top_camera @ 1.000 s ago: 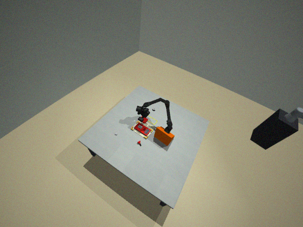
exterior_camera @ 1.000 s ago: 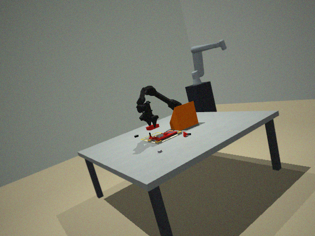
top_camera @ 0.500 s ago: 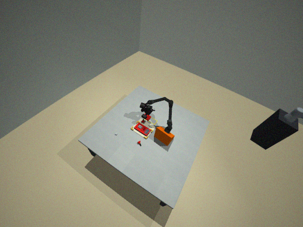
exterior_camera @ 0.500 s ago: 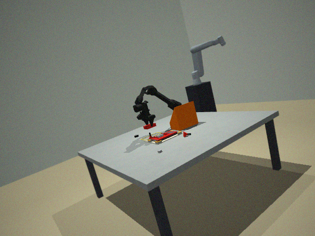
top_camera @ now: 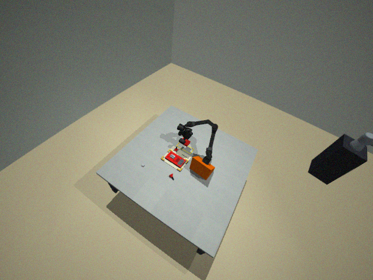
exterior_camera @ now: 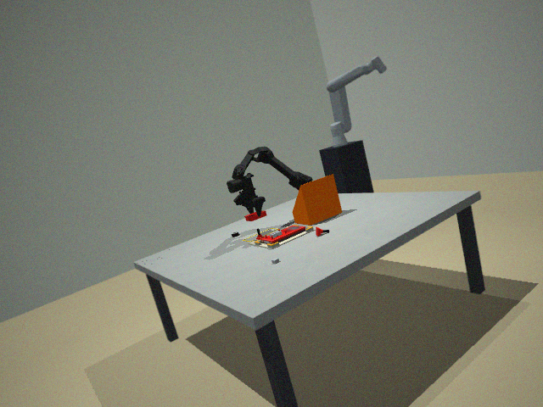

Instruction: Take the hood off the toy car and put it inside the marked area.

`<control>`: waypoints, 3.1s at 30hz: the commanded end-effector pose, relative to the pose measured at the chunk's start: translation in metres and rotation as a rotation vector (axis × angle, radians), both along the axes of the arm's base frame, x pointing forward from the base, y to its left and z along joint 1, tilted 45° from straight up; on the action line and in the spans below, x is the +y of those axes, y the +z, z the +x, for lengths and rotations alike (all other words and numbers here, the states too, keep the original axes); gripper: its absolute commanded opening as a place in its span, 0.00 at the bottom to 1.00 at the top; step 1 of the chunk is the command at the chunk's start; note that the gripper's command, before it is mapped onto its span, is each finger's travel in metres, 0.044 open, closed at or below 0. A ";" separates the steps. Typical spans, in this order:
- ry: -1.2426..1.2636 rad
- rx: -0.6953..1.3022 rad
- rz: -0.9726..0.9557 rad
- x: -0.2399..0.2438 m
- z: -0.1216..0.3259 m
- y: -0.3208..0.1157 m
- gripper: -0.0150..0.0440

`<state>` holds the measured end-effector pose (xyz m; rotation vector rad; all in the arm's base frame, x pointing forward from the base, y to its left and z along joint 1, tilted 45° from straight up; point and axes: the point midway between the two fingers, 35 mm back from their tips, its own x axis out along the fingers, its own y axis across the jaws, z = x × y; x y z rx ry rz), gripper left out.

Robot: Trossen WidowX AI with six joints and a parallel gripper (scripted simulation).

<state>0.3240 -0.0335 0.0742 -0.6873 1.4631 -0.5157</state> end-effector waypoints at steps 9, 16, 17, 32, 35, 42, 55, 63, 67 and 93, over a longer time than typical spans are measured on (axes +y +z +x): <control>0.006 0.003 -0.008 -0.011 -0.005 0.008 0.25; 0.006 0.003 -0.007 -0.014 -0.005 0.005 0.25; 0.006 0.003 -0.007 -0.014 -0.005 0.004 0.25; 0.006 0.003 -0.006 -0.021 -0.003 -0.003 0.25; 0.006 0.003 -0.006 -0.022 -0.003 -0.005 0.25; 0.007 0.003 -0.006 -0.026 -0.002 -0.008 0.25; 0.007 0.003 -0.006 -0.032 -0.001 -0.014 0.25; 0.007 0.003 -0.006 -0.036 -0.001 -0.018 0.25; 0.007 0.003 -0.006 -0.038 -0.001 -0.020 0.25; 0.007 0.003 -0.008 -0.050 0.000 -0.032 0.25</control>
